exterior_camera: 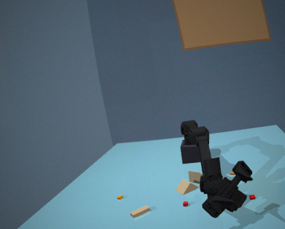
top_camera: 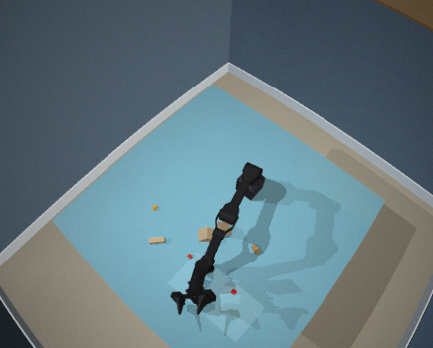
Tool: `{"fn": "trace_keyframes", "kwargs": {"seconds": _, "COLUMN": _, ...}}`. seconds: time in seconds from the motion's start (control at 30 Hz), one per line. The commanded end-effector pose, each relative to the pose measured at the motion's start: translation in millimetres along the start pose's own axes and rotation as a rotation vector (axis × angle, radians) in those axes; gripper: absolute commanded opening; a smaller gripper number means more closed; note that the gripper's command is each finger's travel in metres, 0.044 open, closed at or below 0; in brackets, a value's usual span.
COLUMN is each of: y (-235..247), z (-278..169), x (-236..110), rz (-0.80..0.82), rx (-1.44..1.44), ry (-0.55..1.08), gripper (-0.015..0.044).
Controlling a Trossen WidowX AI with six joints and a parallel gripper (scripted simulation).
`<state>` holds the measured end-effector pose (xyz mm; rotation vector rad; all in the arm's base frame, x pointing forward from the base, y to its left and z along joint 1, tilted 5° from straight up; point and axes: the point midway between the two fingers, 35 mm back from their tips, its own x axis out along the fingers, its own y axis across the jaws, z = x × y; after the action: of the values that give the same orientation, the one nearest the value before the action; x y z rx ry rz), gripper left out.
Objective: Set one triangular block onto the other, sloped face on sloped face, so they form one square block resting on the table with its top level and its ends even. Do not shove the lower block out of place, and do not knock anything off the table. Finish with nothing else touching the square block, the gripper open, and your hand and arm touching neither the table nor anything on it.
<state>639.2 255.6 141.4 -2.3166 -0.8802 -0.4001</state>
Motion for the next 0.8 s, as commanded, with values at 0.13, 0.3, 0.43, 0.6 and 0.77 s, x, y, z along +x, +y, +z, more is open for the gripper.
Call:
{"fn": "trace_keyframes", "kwargs": {"seconds": 0.13, "y": 22, "z": -6, "x": 0, "rz": 0.131, "rx": 0.368, "ry": -0.071, "gripper": 0.0269}}
{"fn": "trace_keyframes", "kwargs": {"seconds": 0.3, "y": 50, "z": -15, "x": -12, "rz": 0.362, "rx": 0.890, "ry": -0.087, "gripper": 0.0138}}
{"fn": "trace_keyframes", "kwargs": {"seconds": 0.43, "y": 67, "z": -23, "x": -30, "rz": 0.557, "rx": 1.281, "ry": 0.006, "gripper": 0.0033}}
{"fn": "trace_keyframes", "kwargs": {"seconds": 0.6, "y": 83, "z": -31, "x": -61, "rz": 0.790, "rx": 1.717, "ry": 0.190, "gripper": 0.0000}}
{"fn": "trace_keyframes", "kwargs": {"seconds": 0.77, "y": 91, "z": -38, "x": -93, "rz": 0.972, "rx": 2.004, "ry": 0.399, "gripper": 0.0000}}
